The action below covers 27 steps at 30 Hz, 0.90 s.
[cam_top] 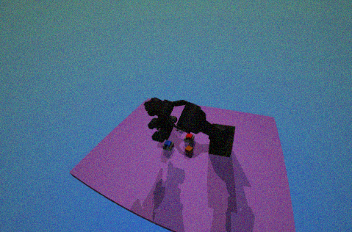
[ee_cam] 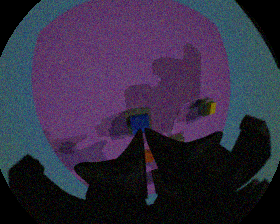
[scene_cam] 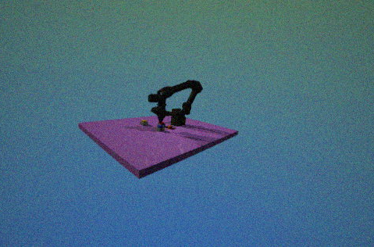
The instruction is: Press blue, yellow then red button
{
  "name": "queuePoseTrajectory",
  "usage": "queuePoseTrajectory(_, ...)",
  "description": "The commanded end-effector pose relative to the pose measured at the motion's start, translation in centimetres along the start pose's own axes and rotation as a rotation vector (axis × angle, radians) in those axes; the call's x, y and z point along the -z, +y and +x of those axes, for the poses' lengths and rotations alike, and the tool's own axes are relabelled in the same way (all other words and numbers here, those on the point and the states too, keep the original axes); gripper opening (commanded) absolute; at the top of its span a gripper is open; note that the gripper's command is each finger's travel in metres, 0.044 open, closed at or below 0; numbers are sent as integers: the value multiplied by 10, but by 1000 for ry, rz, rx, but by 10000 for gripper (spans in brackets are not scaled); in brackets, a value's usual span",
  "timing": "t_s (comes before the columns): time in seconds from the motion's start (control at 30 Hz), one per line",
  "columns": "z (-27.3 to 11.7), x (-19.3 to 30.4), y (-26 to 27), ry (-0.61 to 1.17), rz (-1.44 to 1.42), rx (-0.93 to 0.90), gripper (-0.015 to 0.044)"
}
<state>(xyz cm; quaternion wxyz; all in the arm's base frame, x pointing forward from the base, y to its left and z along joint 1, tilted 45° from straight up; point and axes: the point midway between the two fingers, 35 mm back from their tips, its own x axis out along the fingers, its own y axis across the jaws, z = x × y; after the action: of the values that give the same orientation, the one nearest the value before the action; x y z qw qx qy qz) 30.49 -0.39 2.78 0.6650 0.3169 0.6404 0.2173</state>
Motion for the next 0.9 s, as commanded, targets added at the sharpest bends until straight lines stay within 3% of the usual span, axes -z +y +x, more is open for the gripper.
queuePoseTrajectory(0.0, 8, 2, 1, 5, 5, -6, 20)
queuePoseTrajectory(0.87, 32, 2, 1, 5, 5, -8, 20)
